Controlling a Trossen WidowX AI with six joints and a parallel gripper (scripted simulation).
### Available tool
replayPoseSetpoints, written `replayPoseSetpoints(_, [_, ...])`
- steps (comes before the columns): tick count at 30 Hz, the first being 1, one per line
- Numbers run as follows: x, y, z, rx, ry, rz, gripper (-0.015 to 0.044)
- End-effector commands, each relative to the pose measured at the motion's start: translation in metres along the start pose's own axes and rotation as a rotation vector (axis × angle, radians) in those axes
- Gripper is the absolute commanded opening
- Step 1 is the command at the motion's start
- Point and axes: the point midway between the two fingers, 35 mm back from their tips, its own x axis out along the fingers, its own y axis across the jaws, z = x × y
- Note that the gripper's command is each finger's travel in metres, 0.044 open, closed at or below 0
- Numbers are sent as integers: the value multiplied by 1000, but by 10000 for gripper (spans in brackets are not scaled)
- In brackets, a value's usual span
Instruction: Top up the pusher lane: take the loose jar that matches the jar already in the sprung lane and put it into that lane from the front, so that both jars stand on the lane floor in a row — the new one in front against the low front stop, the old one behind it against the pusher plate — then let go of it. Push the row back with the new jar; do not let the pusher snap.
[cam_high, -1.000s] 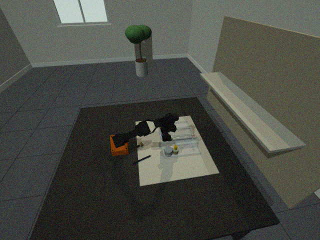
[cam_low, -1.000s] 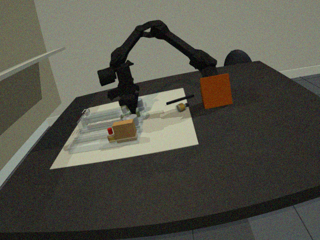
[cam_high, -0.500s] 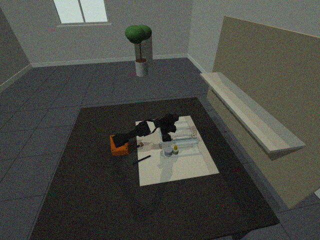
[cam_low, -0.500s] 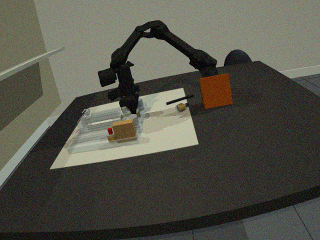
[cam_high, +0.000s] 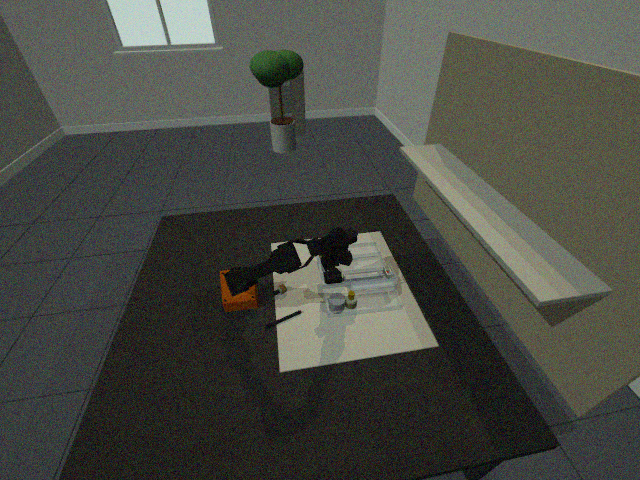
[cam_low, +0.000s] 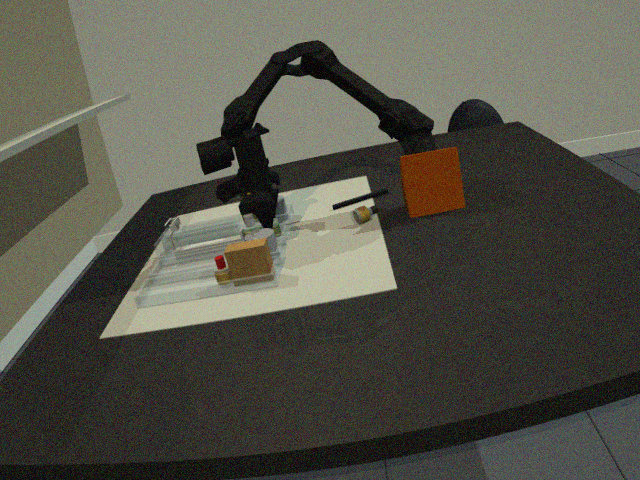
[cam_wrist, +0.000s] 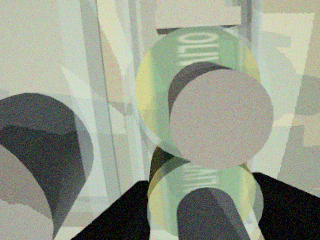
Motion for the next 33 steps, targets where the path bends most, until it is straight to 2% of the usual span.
replayPoseSetpoints(1, [0,-1,3,8,-14,-5,0])
replayPoseSetpoints(33, [0,-1,-3,8,-13,-5,0])
